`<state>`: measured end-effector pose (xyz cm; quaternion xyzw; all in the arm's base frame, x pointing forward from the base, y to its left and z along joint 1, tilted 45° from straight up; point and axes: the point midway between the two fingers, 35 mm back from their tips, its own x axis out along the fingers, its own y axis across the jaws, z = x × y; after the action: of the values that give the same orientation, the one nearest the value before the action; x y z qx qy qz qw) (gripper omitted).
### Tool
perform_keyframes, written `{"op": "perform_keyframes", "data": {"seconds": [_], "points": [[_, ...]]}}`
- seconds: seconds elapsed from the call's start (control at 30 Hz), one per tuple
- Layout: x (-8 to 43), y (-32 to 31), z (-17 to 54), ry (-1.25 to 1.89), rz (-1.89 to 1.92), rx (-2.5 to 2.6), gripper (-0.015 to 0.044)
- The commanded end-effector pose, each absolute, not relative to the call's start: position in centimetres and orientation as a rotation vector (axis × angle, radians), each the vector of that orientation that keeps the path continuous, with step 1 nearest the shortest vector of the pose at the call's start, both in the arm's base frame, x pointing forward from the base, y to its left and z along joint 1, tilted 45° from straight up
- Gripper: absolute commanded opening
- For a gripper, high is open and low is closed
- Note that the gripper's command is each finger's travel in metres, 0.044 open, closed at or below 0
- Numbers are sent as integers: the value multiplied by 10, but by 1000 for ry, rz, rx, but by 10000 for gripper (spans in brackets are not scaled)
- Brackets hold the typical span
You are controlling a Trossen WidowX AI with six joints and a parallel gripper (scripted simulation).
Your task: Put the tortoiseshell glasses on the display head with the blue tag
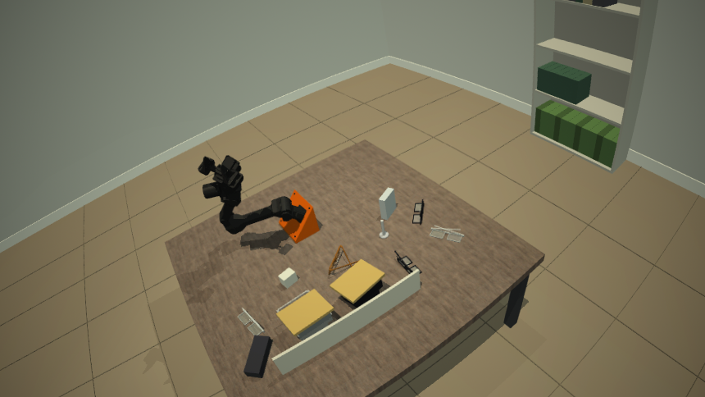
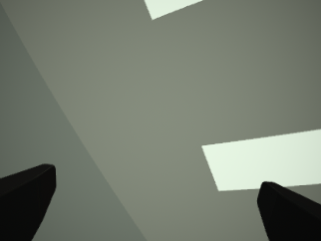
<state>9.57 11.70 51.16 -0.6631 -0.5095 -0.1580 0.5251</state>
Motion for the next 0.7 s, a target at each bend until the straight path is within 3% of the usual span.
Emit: {"op": "perform_keyframes", "data": {"seconds": [0.0,0.23,0.53,0.67], "points": [[96,117,512,-1219,-378,-1586,426],[96,117,512,-1219,-378,-1586,440],[188,177,447,-918,-7,-1833,204],[233,194,398,-714,180,-1930,200]]}}
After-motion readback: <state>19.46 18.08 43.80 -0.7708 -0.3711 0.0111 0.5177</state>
